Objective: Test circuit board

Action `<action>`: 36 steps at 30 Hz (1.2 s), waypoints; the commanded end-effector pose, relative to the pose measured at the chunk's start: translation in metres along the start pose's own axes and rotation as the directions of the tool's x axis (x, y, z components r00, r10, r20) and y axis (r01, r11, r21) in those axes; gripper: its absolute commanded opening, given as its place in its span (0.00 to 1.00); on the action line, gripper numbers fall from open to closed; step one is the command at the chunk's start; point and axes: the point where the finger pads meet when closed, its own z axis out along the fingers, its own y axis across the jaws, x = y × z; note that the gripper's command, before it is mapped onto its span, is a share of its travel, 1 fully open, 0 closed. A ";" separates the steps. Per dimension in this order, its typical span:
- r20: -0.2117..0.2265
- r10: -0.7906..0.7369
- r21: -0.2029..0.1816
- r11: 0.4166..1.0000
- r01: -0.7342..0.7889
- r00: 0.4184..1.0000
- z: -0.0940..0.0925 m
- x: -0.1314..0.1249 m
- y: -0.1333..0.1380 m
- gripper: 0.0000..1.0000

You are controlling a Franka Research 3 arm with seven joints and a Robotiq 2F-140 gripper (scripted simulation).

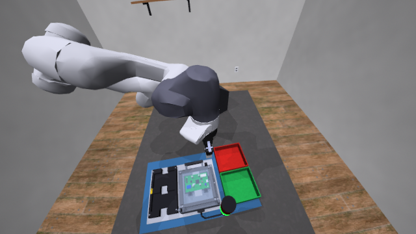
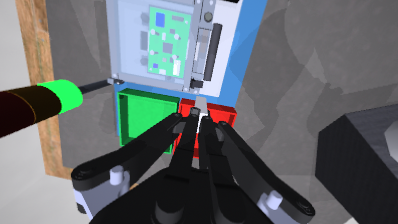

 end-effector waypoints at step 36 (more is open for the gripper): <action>-0.006 -0.019 -0.007 1.000 0.019 1.000 0.000 0.002 0.002 0.16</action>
